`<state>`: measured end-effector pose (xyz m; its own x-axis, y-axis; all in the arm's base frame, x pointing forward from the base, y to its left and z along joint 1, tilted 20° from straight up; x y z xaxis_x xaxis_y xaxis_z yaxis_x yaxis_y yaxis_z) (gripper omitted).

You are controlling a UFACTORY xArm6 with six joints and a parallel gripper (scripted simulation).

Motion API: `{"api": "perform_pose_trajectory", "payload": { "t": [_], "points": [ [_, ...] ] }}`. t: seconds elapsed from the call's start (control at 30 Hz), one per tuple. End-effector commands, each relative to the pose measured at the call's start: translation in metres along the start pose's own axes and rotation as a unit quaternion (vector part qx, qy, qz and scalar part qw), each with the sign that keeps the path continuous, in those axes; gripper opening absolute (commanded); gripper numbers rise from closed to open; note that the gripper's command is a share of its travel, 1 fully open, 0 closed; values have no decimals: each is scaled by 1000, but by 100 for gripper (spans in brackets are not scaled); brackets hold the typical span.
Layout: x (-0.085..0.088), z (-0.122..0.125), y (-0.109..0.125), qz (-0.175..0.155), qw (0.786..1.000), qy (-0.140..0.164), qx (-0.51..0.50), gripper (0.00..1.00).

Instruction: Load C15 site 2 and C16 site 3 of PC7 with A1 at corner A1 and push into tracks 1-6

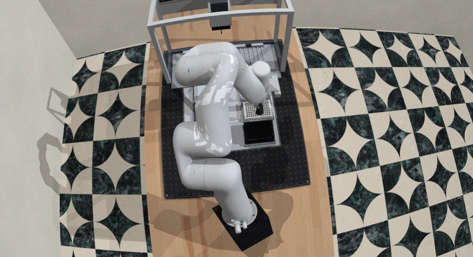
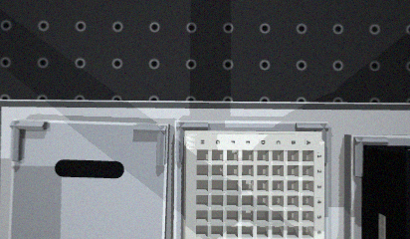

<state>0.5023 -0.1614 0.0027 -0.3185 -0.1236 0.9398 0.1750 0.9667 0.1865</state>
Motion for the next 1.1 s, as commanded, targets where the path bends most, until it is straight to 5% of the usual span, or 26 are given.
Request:
{"api": "perform_pose_trajectory", "payload": {
  "t": [0.0,0.53,1.07],
  "points": [
    [-9,-1,0,0,1000,-2,0,100],
    [-32,-1,0,0,1000,-2,0,100],
    [-32,-1,0,0,1000,-2,0,100]
  ]
}}
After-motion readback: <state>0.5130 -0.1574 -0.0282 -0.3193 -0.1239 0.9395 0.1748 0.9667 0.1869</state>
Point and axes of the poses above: the point where the finger pads meet when closed, its own x axis back along the fingers, its own z axis across the jaws, y = z × x, the point moved 1 cm from there along x, back along the fingers, and after that the axes turned 7 degrees about -x, right-handed, at the moved point
